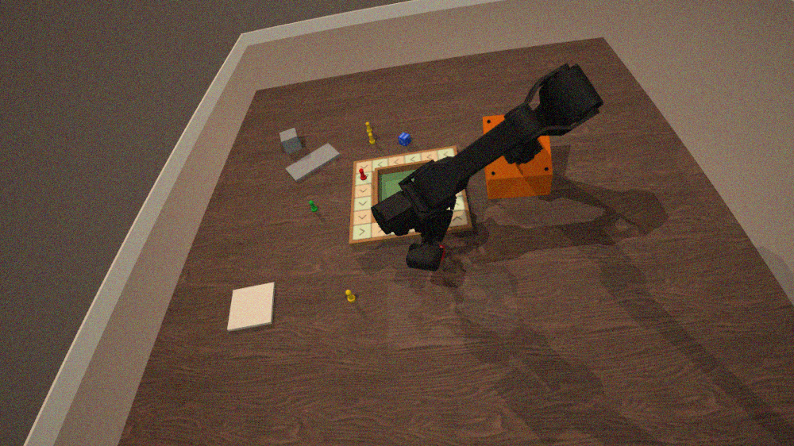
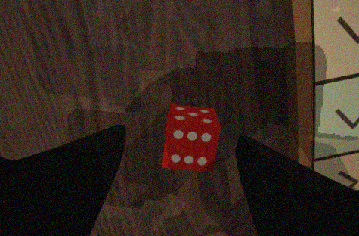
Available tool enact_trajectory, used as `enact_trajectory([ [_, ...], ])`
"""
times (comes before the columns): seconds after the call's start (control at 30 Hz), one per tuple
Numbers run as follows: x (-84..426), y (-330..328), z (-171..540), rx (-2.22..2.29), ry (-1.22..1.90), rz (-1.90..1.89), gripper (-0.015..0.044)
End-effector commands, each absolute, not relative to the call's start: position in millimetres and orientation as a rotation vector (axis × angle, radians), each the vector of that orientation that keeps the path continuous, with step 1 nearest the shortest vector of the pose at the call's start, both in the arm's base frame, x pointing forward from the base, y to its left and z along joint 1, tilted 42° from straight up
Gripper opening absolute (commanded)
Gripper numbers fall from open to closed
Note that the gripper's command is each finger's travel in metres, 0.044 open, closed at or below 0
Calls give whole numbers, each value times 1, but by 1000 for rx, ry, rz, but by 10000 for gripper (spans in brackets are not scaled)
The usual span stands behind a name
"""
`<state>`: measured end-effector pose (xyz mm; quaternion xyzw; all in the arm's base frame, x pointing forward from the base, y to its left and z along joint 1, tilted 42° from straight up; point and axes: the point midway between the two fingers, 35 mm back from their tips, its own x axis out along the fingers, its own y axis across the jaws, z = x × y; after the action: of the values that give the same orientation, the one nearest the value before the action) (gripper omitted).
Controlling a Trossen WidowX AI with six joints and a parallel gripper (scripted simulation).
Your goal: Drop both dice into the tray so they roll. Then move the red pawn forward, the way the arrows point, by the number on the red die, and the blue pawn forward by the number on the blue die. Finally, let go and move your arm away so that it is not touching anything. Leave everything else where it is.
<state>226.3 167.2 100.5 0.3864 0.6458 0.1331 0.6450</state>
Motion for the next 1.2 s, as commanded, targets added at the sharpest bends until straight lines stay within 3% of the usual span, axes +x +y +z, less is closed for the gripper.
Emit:
enact_trajectory([
  [0.0,225,171,91,881,1481,290,275],
  [0.1,225,173,90,881,1481,290,275],
  [0.27,225,173,90,881,1481,290,144],
  [0.6,225,173,90,881,1481,290,77],
  [0.7,226,170,92,879,1481,289,0],
  [1.17,218,118,153,867,1485,280,0],
])
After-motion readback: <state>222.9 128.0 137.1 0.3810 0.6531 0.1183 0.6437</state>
